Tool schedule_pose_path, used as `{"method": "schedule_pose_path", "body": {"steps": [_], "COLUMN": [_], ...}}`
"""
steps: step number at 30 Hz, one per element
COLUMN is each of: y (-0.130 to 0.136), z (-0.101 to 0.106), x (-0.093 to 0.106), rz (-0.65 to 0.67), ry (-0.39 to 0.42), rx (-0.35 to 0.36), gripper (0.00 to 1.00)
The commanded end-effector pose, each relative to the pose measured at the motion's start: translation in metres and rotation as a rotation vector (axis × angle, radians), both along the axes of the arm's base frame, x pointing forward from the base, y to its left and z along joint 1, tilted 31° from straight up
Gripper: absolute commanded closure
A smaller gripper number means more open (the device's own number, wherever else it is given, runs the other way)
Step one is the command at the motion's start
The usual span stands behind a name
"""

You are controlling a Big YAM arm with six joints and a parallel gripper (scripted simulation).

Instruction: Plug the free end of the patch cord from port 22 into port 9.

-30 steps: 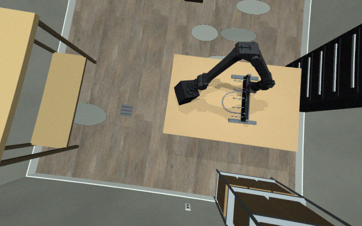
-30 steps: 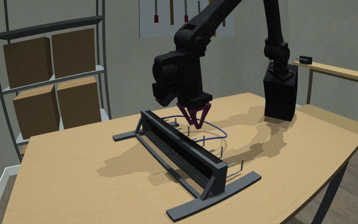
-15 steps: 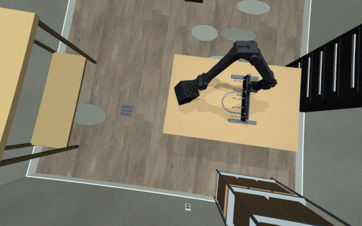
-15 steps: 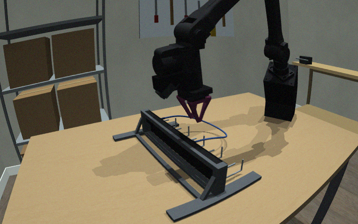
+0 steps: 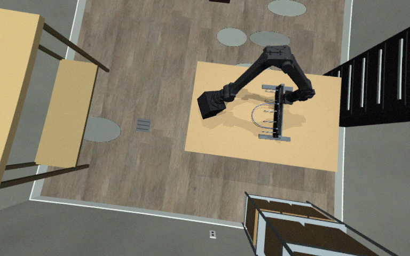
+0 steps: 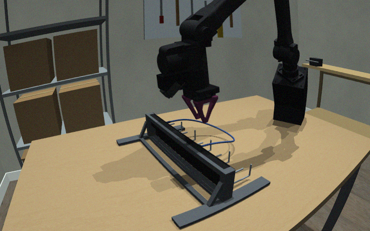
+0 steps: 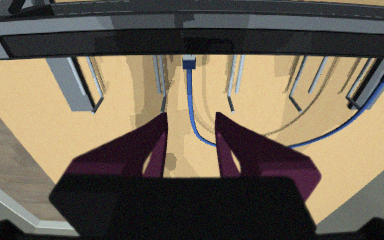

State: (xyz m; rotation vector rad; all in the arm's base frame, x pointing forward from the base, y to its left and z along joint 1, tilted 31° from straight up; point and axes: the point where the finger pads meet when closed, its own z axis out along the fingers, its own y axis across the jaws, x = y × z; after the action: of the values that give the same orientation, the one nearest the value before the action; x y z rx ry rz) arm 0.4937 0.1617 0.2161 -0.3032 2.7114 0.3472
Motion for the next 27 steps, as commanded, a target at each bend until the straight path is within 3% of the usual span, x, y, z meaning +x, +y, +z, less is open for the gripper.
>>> {"method": "schedule_pose_path", "body": {"steps": [1,15,16,27], "y": [0.001,0.007,0.007,0.01], "z": [0.043,0.036,0.035,0.03], "x": [0.014,0.018,0.018,0.02], "rz": [0.004,0.015,0.016,0.022], "ry": [-0.081,-0.073,-0.072,-0.067], "rx": [0.02,0.018,0.018,0.016], "gripper": [0.64,0.64,1.0,1.0]}}
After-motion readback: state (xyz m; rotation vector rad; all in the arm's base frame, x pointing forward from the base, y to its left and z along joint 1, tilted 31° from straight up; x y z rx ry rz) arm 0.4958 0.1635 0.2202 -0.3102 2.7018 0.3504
